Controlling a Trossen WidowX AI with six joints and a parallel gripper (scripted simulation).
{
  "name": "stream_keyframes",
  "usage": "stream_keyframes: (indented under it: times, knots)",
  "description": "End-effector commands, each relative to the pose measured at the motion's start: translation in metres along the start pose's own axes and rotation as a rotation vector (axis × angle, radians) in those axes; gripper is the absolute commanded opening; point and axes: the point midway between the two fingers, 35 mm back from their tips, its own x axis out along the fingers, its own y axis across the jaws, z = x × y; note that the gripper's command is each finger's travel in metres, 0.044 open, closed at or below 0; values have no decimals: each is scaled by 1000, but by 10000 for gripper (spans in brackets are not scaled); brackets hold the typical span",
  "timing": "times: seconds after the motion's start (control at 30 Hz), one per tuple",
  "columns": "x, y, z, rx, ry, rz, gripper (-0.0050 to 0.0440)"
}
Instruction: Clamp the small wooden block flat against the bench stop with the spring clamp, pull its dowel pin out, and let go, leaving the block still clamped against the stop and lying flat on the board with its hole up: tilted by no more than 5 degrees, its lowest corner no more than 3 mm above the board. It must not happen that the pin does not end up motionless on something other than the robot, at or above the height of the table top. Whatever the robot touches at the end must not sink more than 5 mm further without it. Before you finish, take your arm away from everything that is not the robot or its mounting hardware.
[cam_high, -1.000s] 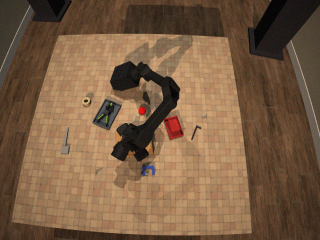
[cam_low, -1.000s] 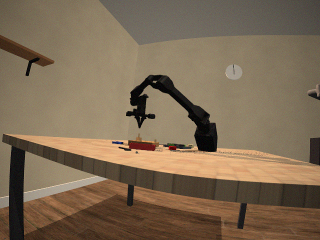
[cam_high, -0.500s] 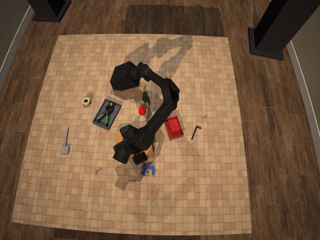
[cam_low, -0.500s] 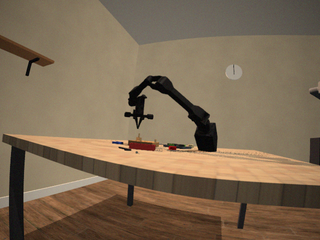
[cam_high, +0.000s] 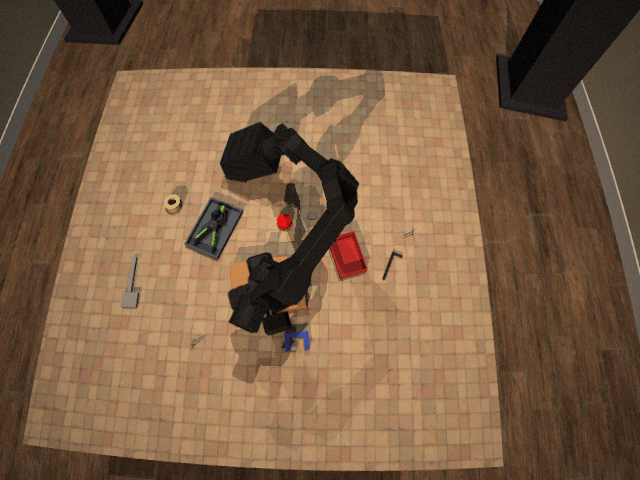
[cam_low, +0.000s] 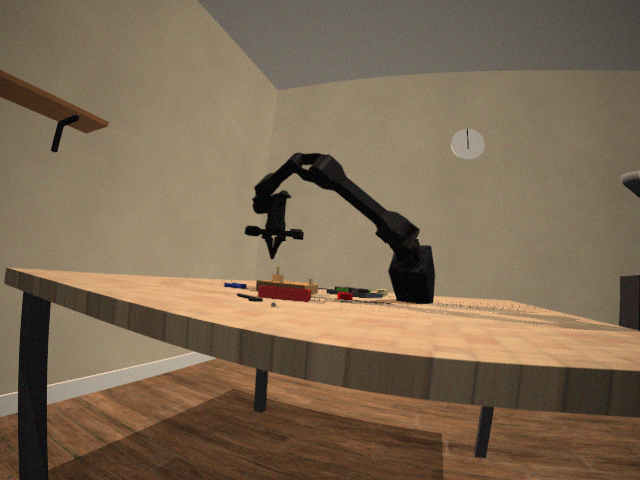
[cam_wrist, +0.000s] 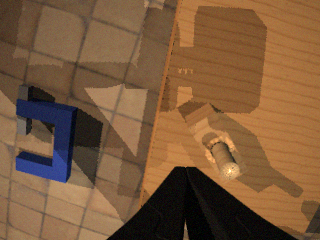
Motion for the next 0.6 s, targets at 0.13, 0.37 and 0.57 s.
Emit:
stream_keyframes:
  times: [0.13, 0.37, 0.57]
  knots:
    - [4, 8, -1, 107, 4, 4, 0]
    - [6, 11, -1, 163, 5, 4, 0]
    - [6, 11, -3, 109, 5, 4, 0]
